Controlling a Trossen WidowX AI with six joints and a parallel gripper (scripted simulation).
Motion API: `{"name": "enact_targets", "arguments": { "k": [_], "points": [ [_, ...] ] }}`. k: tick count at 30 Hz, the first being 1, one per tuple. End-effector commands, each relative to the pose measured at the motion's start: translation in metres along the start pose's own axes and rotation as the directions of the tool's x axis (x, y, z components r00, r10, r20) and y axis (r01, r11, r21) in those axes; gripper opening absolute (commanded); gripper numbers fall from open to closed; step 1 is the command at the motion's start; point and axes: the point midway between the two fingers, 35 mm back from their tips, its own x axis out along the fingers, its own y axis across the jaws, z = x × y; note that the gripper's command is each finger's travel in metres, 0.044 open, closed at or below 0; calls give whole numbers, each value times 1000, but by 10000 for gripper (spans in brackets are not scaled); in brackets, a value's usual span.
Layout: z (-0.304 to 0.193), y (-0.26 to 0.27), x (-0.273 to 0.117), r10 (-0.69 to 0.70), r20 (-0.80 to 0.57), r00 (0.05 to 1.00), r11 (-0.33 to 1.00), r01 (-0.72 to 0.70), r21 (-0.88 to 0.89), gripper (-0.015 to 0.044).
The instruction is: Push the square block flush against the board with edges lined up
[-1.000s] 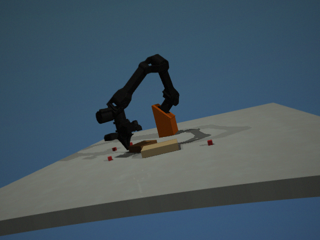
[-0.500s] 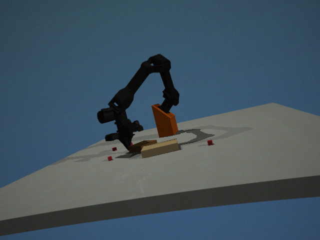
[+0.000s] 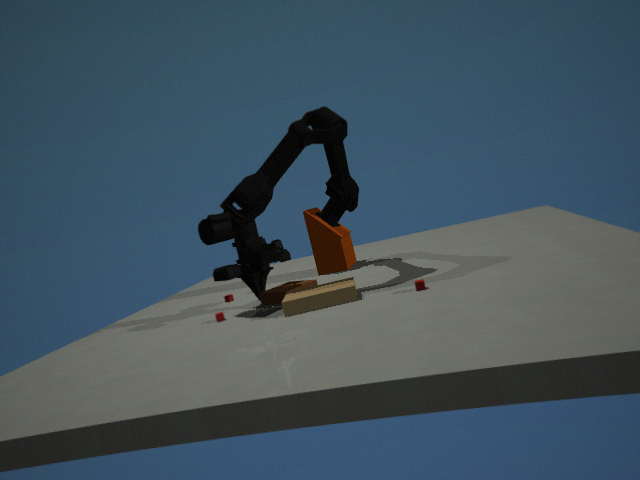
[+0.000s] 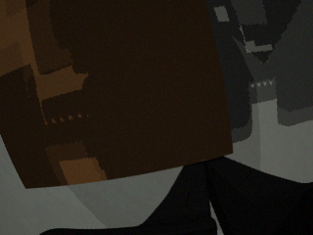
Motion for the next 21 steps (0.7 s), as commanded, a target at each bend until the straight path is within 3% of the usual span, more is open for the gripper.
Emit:
{"name": "enact_targets", "arguments": {
  "k": [1,21],
  "points": [
    [8,1,2,6,3,1000,1000,-6,-2,0],
    [34,2,2,6,3,1000,1000,-6,-2,0]
  ]
}}
